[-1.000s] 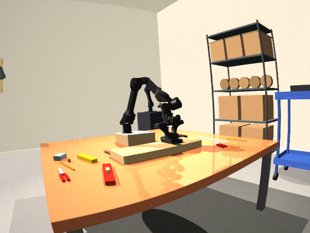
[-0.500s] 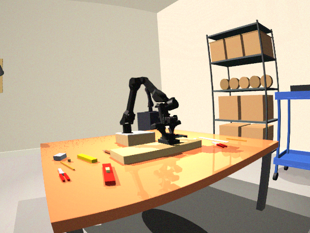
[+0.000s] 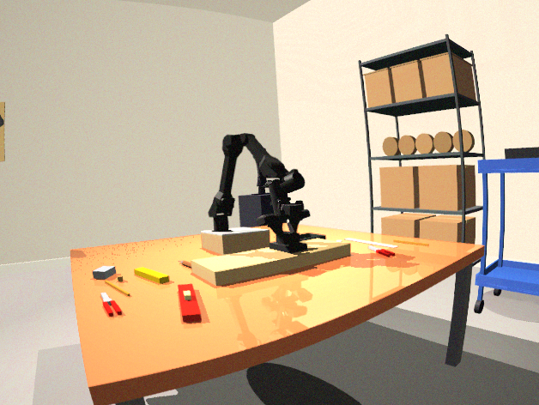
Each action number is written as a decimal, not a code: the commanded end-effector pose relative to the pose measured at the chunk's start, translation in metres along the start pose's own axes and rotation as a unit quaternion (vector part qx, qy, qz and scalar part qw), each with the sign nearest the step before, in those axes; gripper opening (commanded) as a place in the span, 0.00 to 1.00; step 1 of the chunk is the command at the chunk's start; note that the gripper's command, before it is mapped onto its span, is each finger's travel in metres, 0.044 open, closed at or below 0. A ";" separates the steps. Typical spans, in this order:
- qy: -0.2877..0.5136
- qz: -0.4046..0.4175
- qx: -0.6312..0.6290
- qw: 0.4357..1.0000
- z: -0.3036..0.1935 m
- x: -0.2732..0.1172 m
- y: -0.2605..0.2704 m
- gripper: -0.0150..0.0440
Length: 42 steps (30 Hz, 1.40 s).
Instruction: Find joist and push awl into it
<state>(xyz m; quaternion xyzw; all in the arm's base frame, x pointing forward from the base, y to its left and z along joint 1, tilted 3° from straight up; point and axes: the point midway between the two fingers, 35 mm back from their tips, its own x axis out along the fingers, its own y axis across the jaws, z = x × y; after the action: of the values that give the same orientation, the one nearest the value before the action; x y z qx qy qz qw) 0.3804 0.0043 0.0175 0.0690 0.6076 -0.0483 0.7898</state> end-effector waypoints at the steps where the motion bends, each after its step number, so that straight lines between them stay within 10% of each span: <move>1: 0.000 -0.005 0.000 1.000 -0.001 0.000 -0.010 0.25; 42: 0.000 -0.007 0.000 1.000 0.000 0.000 -0.071 0.25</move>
<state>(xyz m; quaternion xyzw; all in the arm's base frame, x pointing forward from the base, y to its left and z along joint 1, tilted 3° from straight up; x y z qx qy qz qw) 0.3704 -0.0558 0.0147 0.0670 0.6077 -0.0475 0.7899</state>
